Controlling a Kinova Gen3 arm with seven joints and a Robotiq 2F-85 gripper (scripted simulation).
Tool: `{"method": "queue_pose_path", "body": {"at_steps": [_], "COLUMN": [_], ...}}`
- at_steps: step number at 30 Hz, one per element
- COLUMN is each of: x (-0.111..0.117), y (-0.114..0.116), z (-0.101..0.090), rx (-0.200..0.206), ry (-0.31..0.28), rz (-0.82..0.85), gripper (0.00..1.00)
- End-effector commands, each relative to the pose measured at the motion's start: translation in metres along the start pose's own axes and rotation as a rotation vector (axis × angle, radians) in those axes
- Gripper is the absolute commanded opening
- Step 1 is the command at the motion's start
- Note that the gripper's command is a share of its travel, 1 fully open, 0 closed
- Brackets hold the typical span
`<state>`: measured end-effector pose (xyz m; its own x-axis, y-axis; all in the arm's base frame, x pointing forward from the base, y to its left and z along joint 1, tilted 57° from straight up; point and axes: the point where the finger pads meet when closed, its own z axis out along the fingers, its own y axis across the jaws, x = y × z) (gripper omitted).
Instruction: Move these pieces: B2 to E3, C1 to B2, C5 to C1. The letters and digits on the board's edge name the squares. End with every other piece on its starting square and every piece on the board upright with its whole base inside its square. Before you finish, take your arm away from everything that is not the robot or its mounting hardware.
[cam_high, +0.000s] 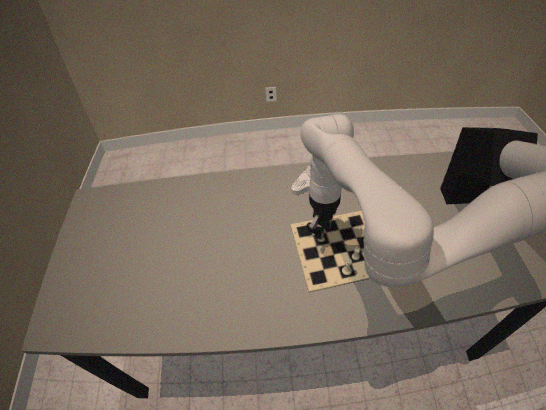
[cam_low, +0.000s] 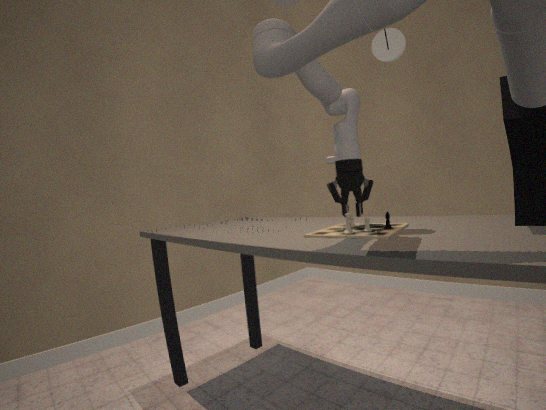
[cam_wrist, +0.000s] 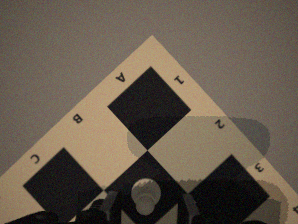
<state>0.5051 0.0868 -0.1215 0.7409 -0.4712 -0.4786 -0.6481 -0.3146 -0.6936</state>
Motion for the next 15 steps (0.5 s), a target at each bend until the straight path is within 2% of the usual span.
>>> {"method": "queue_pose_path", "body": {"at_steps": [1, 9, 15], "x": [0.003, 0.002, 0.002], "y": [-0.002, -0.002, -0.002], "z": [-0.011, -0.053, -0.070], "rx": [0.006, 0.006, 0.006], "ry": [0.009, 0.009, 0.009], "rz": [0.000, 0.000, 0.000], "gripper": [0.34, 0.34, 0.34]}}
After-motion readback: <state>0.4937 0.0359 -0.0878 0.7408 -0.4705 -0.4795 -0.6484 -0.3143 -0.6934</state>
